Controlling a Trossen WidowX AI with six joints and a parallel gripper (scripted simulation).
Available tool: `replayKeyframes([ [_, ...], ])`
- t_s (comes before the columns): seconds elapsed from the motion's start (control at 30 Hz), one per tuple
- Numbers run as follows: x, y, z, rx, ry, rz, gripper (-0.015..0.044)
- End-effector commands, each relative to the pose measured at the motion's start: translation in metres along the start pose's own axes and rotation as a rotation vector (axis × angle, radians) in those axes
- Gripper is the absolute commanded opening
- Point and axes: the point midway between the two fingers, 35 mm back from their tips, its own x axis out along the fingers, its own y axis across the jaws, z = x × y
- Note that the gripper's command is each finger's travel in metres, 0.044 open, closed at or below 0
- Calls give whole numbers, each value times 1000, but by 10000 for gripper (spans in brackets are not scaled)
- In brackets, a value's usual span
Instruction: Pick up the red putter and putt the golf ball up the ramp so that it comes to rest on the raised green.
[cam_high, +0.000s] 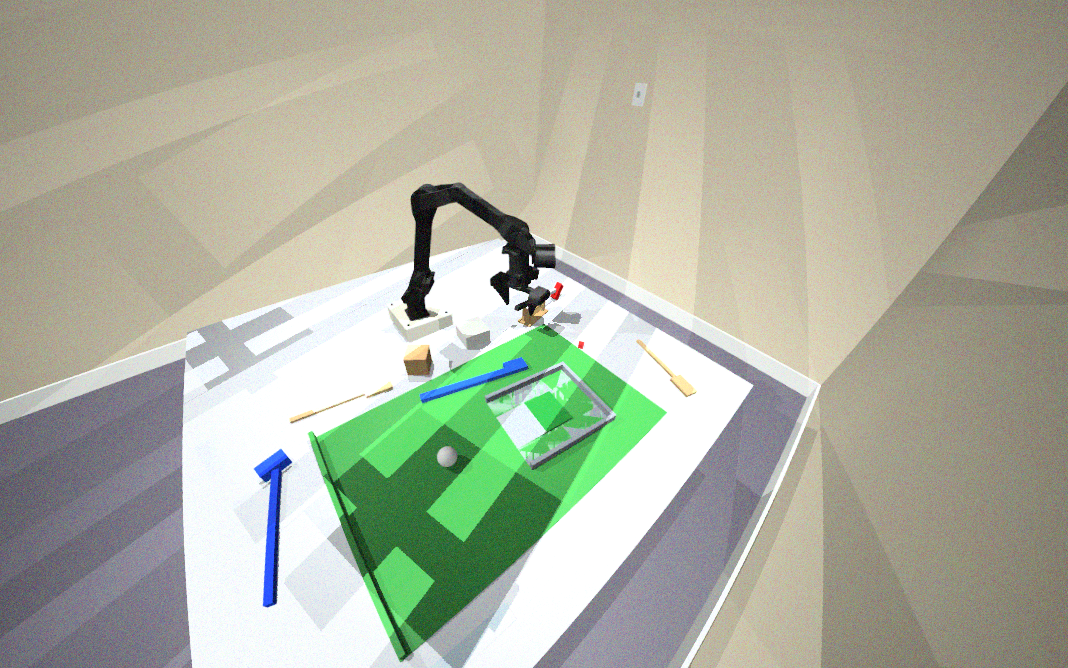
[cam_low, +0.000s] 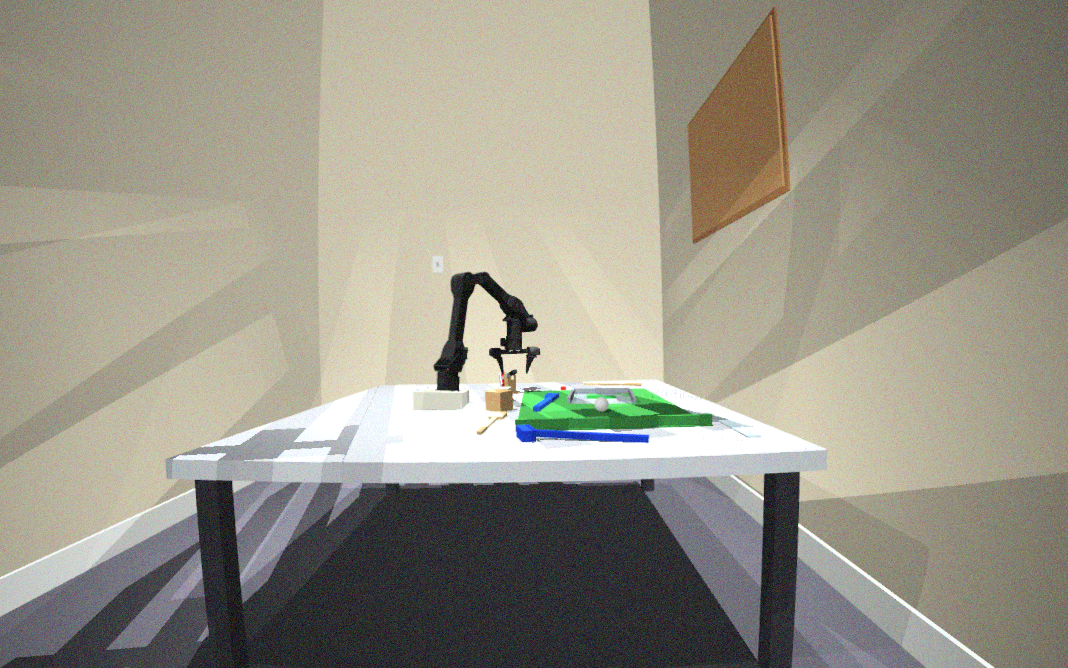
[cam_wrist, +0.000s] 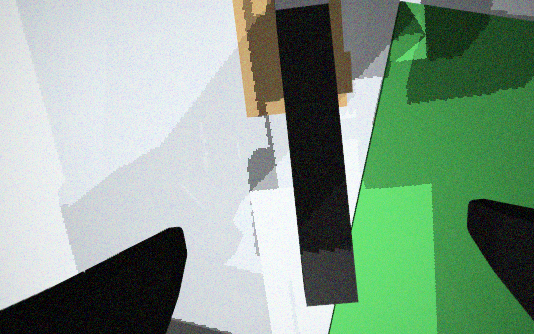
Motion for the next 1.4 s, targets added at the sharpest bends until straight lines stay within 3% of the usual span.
replayKeyframes([
  [0.0, 5, 1, 0, -5, -1, 4, 440],
  [0.53, 25, 1, -2, -5, -1, 4, 440],
  [1.07, 22, 0, -2, 0, 1, 1, 20],
  [1.37, 17, -1, -1, 0, 0, 1, 0],
])
